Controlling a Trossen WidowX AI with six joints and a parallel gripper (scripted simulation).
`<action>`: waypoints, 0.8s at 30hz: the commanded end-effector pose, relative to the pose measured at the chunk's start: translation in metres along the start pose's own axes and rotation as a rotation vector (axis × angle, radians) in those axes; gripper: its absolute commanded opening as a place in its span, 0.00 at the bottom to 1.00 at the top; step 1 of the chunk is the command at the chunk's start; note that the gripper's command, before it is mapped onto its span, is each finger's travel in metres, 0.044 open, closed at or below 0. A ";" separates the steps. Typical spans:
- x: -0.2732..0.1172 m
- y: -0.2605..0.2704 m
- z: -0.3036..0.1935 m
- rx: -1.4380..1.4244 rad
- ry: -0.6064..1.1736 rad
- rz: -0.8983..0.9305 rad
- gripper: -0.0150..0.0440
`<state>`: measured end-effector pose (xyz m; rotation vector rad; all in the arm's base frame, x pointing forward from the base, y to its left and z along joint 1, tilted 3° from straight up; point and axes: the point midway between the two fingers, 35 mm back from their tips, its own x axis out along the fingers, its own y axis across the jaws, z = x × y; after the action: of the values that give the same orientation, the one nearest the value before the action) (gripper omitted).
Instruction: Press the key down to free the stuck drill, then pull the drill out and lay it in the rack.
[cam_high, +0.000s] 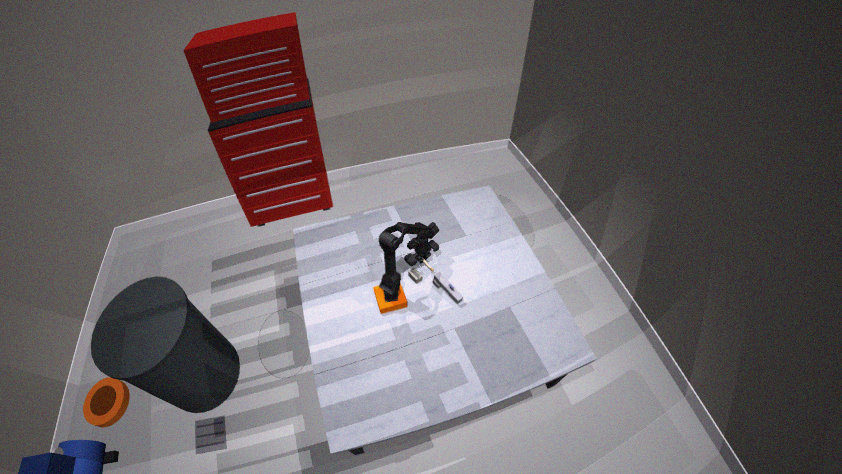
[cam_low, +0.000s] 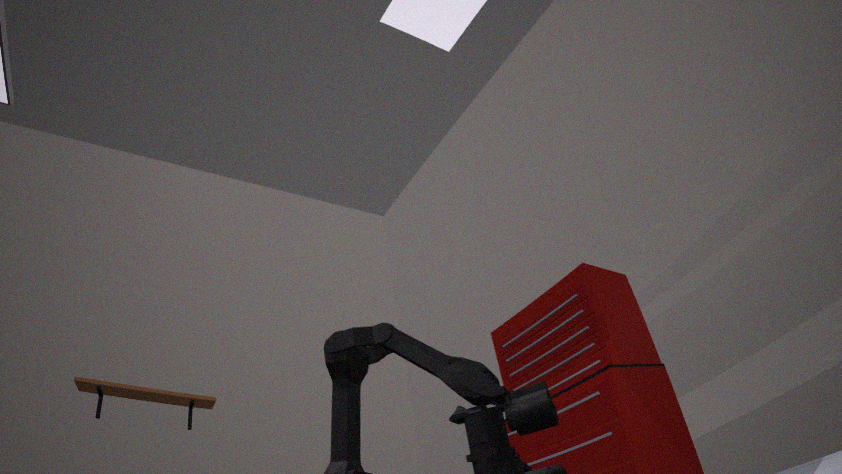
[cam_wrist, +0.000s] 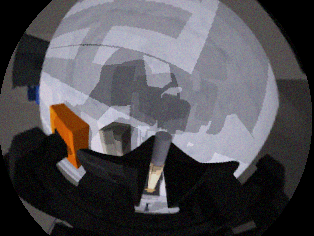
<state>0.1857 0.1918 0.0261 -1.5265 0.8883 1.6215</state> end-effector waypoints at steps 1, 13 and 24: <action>-0.003 0.000 0.000 -0.002 -0.002 -0.004 0.25; -0.008 0.001 -0.001 -0.002 -0.002 -0.004 0.25; -0.013 0.001 -0.001 -0.002 -0.001 -0.004 0.25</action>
<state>0.1848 0.1891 0.0357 -1.5240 0.8909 1.6190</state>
